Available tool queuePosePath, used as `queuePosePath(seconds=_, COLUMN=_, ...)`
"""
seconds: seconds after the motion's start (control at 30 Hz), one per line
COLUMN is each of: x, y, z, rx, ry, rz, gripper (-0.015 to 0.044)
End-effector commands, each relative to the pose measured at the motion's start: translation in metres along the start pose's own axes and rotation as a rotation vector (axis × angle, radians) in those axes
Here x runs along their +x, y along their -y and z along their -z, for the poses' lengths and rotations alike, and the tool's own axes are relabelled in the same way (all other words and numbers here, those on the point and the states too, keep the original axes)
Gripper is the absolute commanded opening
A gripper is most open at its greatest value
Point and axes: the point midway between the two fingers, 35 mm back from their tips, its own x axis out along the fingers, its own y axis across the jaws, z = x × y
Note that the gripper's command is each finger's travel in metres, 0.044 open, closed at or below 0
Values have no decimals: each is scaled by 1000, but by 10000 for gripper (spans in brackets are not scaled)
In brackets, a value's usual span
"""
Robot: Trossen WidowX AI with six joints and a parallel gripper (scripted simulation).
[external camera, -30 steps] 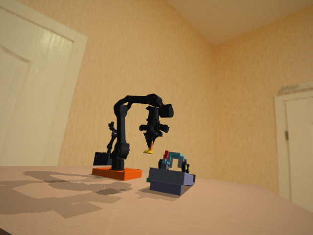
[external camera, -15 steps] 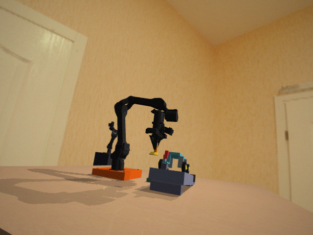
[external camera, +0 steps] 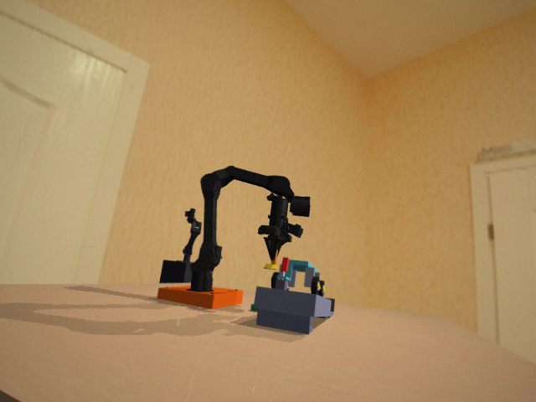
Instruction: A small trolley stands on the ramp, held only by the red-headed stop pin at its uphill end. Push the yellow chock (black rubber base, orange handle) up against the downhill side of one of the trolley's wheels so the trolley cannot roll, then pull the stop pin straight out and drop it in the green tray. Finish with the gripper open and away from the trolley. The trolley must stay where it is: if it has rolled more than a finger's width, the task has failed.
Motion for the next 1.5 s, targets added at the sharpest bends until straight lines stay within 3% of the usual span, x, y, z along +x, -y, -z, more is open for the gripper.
queuePosePath(seconds=0.0, x=0, y=-15, z=-4, rx=6, ry=8, rz=-7, gripper=0)
queuePosePath(seconds=0.67, x=6, y=-94, z=-19, rx=6, ry=9, rz=-14, gripper=0)
queuePosePath(seconds=0.9, x=6, y=-99, z=-19, rx=7, ry=8, rz=99, gripper=0)
queuePosePath(seconds=1.47, x=12, y=-101, z=-49, rx=7, ry=11, rz=103, gripper=0)
